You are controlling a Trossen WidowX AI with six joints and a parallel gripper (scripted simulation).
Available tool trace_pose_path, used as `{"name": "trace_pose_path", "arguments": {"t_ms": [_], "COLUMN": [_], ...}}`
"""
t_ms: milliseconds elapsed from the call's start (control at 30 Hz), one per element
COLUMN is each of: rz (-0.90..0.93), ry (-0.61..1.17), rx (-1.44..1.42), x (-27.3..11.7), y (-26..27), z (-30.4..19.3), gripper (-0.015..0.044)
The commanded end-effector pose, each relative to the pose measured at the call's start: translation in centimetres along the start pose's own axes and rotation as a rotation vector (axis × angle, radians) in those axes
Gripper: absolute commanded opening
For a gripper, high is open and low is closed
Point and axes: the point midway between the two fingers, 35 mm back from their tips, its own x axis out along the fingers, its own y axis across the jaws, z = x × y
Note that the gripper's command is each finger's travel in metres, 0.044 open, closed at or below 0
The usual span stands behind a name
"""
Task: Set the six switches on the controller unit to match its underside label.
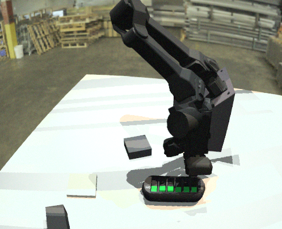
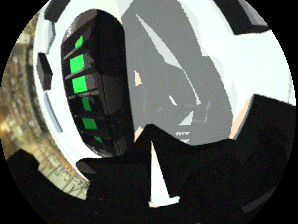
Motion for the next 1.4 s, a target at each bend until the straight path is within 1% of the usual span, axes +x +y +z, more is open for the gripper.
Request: {"name": "trace_pose_path", "arguments": {"t_ms": [0,1367], "rz": [0.001,0.002], "ry": [0.003,0.002], "rx": [-0.006,-0.004], "x": [0.2,0.8], "y": [-0.1,2.0], "z": [-0.1,-0.1], "gripper": [0.0000,0.0000]}}
